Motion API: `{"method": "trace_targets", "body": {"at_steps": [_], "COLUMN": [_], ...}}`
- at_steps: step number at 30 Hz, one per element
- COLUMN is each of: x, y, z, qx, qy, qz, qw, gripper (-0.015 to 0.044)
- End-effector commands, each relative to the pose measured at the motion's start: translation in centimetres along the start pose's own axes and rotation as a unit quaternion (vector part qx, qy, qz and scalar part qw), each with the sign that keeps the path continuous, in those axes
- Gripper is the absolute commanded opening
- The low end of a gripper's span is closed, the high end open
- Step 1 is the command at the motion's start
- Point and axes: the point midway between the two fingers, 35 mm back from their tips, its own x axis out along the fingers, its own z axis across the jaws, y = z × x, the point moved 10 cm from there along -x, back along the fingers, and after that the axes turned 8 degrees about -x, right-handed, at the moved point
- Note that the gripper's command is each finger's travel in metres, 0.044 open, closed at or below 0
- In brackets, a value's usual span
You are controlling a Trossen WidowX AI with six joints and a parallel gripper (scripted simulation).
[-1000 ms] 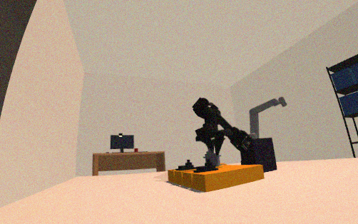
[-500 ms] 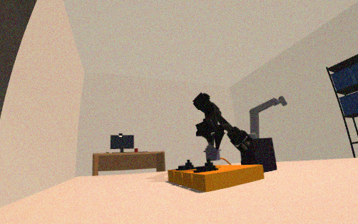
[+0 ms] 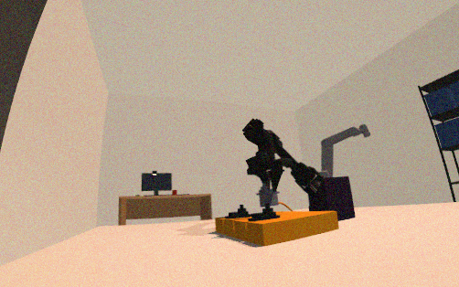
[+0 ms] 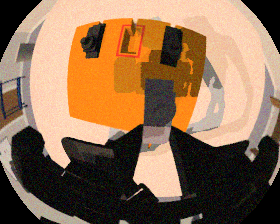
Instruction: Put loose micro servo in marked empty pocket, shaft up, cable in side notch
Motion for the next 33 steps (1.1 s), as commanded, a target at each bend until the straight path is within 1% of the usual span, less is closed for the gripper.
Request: {"method": "trace_targets", "body": {"at_steps": [1, 11, 24, 33], "x": [-0.3, -0.3, -0.4, -0.4], "y": [-2.1, -2.8, -4.4, -4.5], "z": [-0.8, -0.7, 4.9, 5.3], "qx": [0.004, 0.004, 0.004, -0.013], "qy": [0.001, 0.001, -0.001, -0.001], "qz": [-0.008, -0.008, -0.009, -0.009], "qw": [1.0, 1.0, 1.0, 1.0], "gripper": [0.0, 0.0, 0.0, 0.0]}}
